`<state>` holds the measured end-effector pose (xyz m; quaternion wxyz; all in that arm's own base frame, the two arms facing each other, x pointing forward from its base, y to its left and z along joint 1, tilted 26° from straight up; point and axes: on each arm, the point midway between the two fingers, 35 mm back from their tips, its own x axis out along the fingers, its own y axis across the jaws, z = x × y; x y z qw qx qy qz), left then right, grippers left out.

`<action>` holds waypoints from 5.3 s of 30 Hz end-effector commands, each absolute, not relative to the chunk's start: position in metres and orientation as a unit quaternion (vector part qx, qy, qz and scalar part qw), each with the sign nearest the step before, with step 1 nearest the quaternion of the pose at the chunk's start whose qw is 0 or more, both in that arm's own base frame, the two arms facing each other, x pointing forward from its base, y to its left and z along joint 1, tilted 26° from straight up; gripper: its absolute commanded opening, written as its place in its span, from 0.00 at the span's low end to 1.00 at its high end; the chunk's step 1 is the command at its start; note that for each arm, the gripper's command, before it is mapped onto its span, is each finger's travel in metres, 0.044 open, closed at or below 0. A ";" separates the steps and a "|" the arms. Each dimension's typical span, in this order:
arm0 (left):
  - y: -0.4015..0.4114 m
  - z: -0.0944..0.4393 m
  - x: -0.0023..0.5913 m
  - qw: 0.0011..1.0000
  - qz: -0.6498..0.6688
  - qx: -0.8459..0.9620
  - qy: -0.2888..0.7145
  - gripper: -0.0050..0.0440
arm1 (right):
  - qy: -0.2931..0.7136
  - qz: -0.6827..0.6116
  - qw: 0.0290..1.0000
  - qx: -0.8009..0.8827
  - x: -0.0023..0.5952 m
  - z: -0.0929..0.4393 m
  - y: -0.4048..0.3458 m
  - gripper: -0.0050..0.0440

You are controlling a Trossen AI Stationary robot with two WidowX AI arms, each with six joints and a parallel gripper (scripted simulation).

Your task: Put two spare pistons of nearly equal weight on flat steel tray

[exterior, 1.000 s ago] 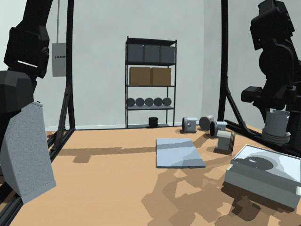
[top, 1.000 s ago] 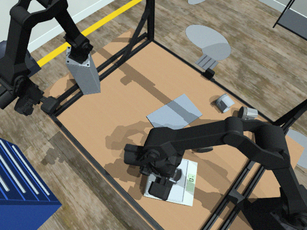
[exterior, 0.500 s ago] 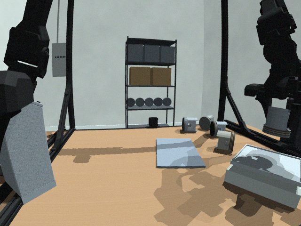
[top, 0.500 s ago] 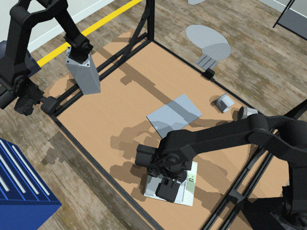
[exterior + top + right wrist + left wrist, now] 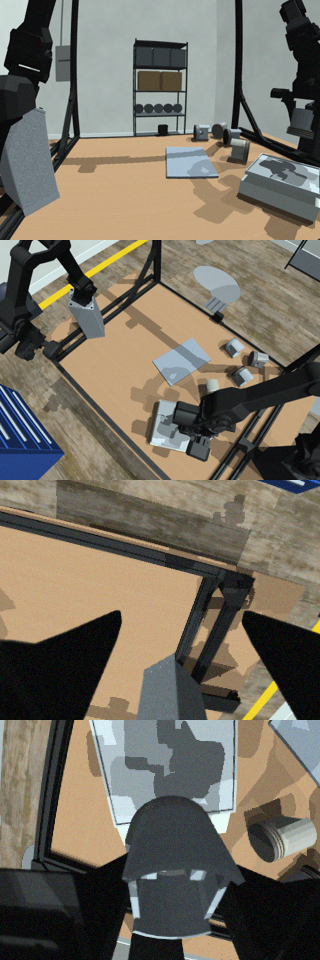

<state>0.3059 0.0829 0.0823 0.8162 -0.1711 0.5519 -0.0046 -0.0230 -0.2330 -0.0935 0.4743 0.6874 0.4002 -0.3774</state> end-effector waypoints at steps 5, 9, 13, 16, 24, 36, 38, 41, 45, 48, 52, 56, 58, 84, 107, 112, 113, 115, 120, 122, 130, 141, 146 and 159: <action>0.075 0.075 0.273 0.820 -0.003 -0.170 0.547 0.43 | 0.400 -0.376 0.475 0.688 -0.023 -0.093 -0.233 1.00; 0.093 0.069 0.268 0.810 0.026 -0.213 0.546 0.43 | 0.400 -0.376 0.475 0.688 -0.023 -0.093 -0.233 1.00; 0.103 0.066 0.266 0.804 0.040 -0.235 0.545 0.43 | 0.400 -0.376 0.475 0.688 -0.023 -0.093 -0.233 1.00; 0.117 0.061 0.263 0.794 0.062 -0.267 0.543 0.43 | 0.400 -0.376 0.475 0.688 -0.023 -0.093 -0.233 1.00; 0.154 0.050 0.255 0.764 0.114 -0.342 0.535 0.43 | 0.400 -0.376 0.475 0.688 -0.023 -0.093 -0.233 1.00; 0.199 0.036 0.245 0.764 0.114 -0.342 0.535 0.43 | 0.400 -0.376 0.475 0.688 -0.023 -0.093 -0.233 1.00; 0.199 0.035 0.245 0.767 0.108 -0.332 0.539 0.43 | 0.400 -0.376 0.475 0.688 -0.023 -0.093 -0.233 1.00; 0.199 0.035 0.245 0.774 0.088 -0.300 0.550 0.43 | 0.400 -0.376 0.475 0.688 -0.023 -0.093 -0.233 1.00; 0.199 0.035 0.245 0.779 0.075 -0.278 0.557 0.43 | 0.400 -0.376 0.475 0.688 -0.023 -0.093 -0.233 1.00; 0.199 0.035 0.245 0.784 0.055 -0.245 0.567 0.43 | 0.400 -0.376 0.475 0.688 -0.023 -0.093 -0.233 1.00; 0.199 0.035 0.245 0.790 0.029 -0.201 0.579 0.43 | 0.400 -0.376 0.475 0.688 -0.023 -0.093 -0.233 1.00; 0.199 0.035 0.245 0.793 0.002 -0.156 0.589 0.43 | 0.400 -0.376 0.475 0.688 -0.023 -0.093 -0.233 1.00; 0.199 0.035 0.245 0.794 -0.011 -0.133 0.593 0.43 | 0.400 -0.376 0.475 0.688 -0.023 -0.093 -0.233 1.00; 0.199 0.035 0.245 0.766 -0.156 0.119 0.613 0.43 | 0.400 -0.376 0.475 0.688 -0.023 -0.093 -0.233 1.00; 0.195 0.012 0.253 0.746 -0.193 0.188 0.609 0.43 | 0.400 -0.376 0.475 0.688 -0.023 -0.093 -0.233 1.00; 0.194 0.005 0.255 0.746 -0.193 0.188 0.609 0.43 | 0.400 -0.376 0.475 0.688 -0.023 -0.093 -0.233 1.00; 0.194 0.005 0.255 0.746 -0.193 0.188 0.609 0.43 | 0.400 -0.376 0.475 0.688 -0.023 -0.093 -0.233 1.00; 0.194 0.002 0.256 0.746 -0.193 0.188 0.609 0.43 | 0.400 -0.376 0.475 0.688 -0.023 -0.093 -0.233 1.00; 0.193 -0.006 0.258 0.746 -0.193 0.188 0.609 0.43 | 0.400 -0.376 0.475 0.688 -0.023 -0.093 -0.233 1.00; 0.192 -0.009 0.259 0.746 -0.193 0.188 0.609 0.43 | 0.400 -0.376 0.475 0.688 -0.023 -0.093 -0.233 1.00; 0.191 -0.018 0.262 0.746 -0.193 0.188 0.609 0.43 | 0.400 -0.376 0.475 0.688 -0.023 -0.093 -0.233 1.00; 0.188 -0.035 0.268 0.746 -0.193 0.188 0.609 0.43 | 0.400 -0.376 0.475 0.688 -0.023 -0.093 -0.233 1.00; 0.187 -0.042 0.270 0.746 -0.193 0.188 0.609 0.43 | 0.400 -0.376 0.475 0.688 -0.023 -0.093 -0.233 1.00; 0.185 -0.061 0.276 0.746 -0.193 0.188 0.609 0.43 | 0.400 -0.376 0.475 0.688 -0.023 -0.093 -0.233 1.00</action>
